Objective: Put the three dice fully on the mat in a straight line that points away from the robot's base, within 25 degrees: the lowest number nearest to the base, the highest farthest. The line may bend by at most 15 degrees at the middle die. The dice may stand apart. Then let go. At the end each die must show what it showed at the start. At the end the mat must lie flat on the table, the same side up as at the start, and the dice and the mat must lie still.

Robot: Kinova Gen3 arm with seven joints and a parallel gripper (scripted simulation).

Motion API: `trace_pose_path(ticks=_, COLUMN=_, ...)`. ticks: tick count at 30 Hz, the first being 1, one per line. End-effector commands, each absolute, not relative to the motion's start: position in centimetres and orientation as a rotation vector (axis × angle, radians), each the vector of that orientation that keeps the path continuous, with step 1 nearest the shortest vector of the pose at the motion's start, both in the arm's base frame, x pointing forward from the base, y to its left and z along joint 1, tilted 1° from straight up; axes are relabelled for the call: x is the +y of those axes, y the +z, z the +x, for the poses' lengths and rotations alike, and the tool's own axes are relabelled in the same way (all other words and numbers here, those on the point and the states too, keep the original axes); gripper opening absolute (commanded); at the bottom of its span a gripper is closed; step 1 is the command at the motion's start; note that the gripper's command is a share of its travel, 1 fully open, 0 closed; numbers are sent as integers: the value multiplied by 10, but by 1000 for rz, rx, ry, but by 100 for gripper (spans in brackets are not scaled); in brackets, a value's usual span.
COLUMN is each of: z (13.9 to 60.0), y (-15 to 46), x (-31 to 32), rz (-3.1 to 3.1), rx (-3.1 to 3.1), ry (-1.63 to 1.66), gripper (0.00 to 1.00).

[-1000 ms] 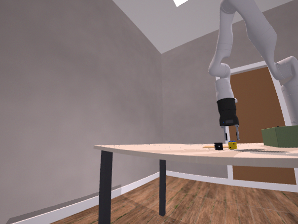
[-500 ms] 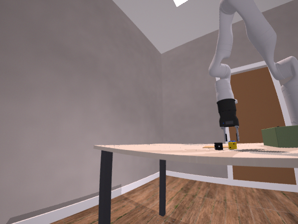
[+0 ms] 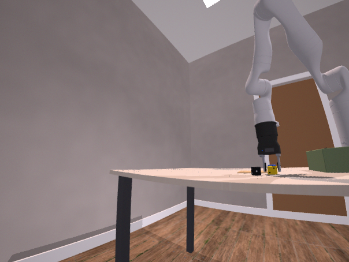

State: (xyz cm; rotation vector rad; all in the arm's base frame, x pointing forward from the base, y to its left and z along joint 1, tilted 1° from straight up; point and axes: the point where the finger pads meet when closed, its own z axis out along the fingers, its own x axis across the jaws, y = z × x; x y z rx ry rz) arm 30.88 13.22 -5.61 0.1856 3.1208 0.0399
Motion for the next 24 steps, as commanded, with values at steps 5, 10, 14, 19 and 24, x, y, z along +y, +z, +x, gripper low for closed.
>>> trace_pose_path(ticks=5, z=308, y=-62, x=128, rz=194, rx=3125, ry=28, gripper=87)
trace_pose_path(ticks=10, z=308, y=-63, x=128, rz=194, rx=3125, ry=28, gripper=87)
trace_pose_path(ticks=14, z=308, y=-63, x=128, rz=194, rx=3125, ry=28, gripper=87)
trace_pose_path(ticks=19, z=308, y=-63, x=128, rz=194, rx=3125, ry=28, gripper=87)
trace_pose_path(ticks=24, z=308, y=-63, x=128, rz=194, rx=3125, ry=28, gripper=87)
